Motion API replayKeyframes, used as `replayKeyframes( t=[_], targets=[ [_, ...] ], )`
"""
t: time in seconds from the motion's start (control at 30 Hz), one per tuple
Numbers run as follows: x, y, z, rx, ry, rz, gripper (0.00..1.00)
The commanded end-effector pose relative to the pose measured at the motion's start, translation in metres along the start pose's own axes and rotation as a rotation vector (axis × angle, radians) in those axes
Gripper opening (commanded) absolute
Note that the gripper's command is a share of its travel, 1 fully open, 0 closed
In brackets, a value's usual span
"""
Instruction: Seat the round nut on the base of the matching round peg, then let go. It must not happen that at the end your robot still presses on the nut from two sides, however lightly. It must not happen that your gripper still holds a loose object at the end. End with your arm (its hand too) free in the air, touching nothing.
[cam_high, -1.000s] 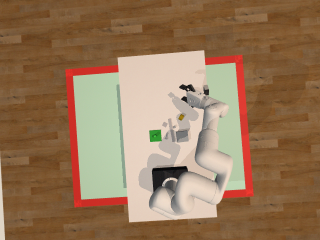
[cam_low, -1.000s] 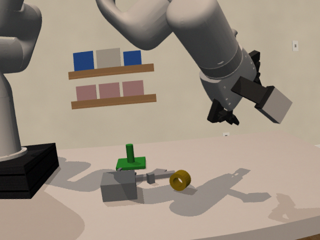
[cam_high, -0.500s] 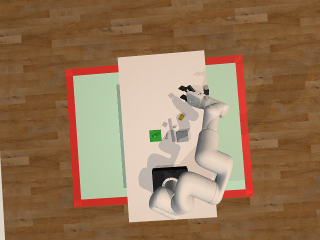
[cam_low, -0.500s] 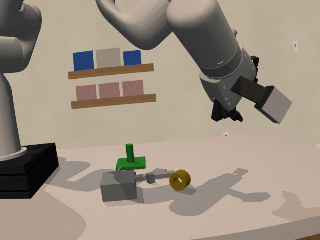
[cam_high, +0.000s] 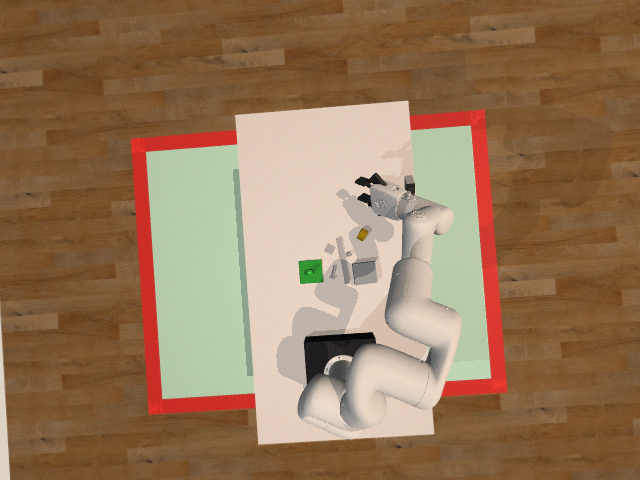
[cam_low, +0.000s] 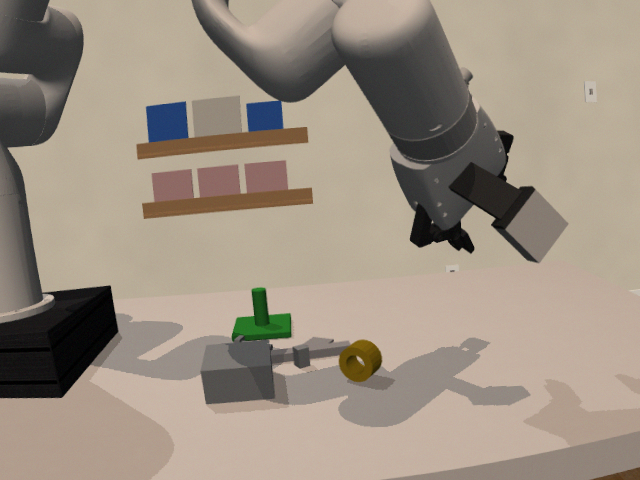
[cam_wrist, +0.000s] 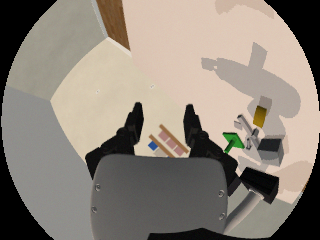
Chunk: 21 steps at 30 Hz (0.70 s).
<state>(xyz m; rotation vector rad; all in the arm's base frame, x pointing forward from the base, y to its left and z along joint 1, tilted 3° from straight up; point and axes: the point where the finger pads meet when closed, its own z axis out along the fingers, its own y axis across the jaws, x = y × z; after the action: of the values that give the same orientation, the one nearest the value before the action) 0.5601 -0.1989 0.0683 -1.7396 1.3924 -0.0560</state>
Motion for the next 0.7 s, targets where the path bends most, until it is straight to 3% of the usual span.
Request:
replayKeyframes(
  t=[0.0,0.4,0.47,0.67],
  targets=[
    [-0.002,0.007,0.002,-0.043,0.013,0.046,0.60],
    [-0.015,0.061,0.012,-0.278,0.134,0.327,0.60],
    [-0.015,0.061,0.012,-0.278,0.134,0.327,0.60],
    [-0.022,0.089,0.010,-0.390,0.257,0.488,0.60]
  ],
)
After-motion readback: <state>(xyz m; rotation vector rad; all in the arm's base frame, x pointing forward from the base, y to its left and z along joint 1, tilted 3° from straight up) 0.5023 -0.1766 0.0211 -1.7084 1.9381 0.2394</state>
